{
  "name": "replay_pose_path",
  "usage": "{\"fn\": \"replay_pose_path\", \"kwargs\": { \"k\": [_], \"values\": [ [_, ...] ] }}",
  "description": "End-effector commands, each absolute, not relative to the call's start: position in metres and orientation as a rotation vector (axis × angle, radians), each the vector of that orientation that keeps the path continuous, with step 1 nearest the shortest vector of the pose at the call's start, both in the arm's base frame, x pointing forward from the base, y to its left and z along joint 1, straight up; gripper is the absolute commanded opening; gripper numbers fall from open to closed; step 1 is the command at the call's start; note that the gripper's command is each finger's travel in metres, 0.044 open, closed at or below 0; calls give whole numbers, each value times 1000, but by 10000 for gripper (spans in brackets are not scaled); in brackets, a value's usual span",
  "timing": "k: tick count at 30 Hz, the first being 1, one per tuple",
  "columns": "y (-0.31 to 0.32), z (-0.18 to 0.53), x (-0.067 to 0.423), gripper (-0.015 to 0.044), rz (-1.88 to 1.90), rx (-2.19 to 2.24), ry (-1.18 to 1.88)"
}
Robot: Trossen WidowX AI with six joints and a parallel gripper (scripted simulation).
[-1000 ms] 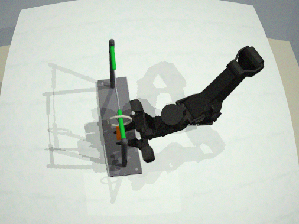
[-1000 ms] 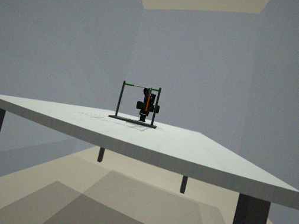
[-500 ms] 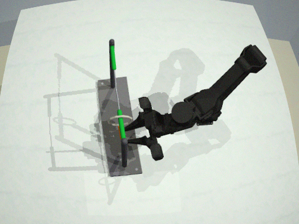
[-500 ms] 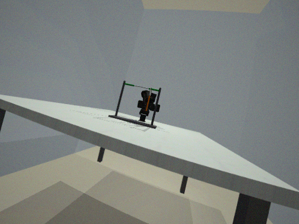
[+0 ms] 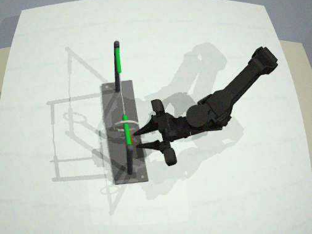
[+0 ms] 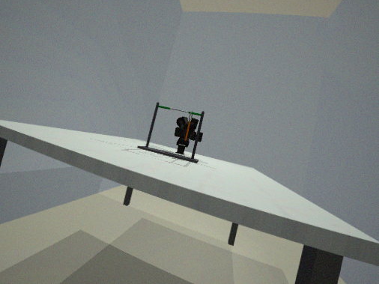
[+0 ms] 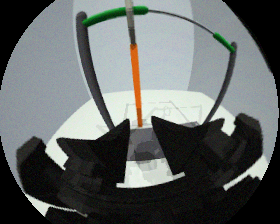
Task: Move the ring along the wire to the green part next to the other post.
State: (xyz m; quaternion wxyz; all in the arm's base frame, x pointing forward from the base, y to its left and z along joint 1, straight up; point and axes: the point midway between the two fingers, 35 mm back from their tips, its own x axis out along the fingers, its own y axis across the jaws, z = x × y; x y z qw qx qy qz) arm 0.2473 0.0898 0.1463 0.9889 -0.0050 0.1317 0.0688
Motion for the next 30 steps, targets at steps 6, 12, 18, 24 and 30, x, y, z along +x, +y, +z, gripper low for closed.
{"fn": "replay_pose_path", "kwargs": {
  "k": [6, 12, 18, 24, 30],
  "values": [
    [89, 145, 246, 160, 132, -7, 266],
    [90, 146, 246, 186, 138, -9, 264],
    [85, 154, 218, 344, 138, -10, 266],
    [81, 156, 205, 440, 138, -10, 264],
    [81, 156, 205, 440, 138, -10, 264]
  ]
}}
